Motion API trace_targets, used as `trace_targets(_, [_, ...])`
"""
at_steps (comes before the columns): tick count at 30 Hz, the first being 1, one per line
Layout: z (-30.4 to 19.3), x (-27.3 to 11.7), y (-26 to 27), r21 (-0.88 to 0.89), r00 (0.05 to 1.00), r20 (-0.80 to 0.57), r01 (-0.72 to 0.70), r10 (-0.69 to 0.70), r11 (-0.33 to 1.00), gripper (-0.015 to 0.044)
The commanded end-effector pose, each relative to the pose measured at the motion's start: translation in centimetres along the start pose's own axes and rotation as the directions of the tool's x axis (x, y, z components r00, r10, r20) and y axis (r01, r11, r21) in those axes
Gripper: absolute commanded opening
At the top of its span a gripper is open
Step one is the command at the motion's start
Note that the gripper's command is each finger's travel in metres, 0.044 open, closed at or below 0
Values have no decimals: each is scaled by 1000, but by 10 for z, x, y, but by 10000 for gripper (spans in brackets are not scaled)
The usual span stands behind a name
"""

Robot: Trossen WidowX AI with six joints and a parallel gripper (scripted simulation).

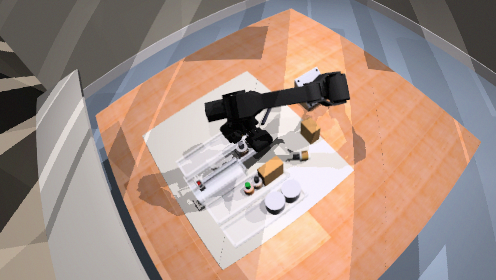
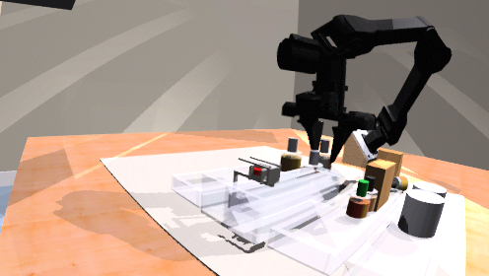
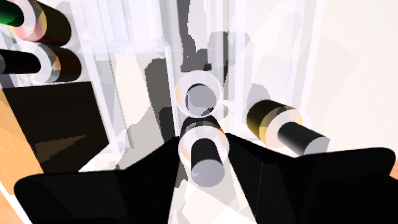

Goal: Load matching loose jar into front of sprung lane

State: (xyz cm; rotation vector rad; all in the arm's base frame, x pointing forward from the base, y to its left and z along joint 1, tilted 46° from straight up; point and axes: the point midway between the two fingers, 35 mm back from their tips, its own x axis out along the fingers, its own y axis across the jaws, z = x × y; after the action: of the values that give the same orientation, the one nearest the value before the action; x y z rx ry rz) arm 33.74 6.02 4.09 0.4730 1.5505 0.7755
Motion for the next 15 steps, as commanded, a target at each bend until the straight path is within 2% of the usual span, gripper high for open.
trace_targets(1, [5, 2, 1, -11, 1000, 19, -6, 6, 1000, 0])
trace_targets(15, [4, 7, 1, -11, 1000, 19, -6, 7, 1000, 0])
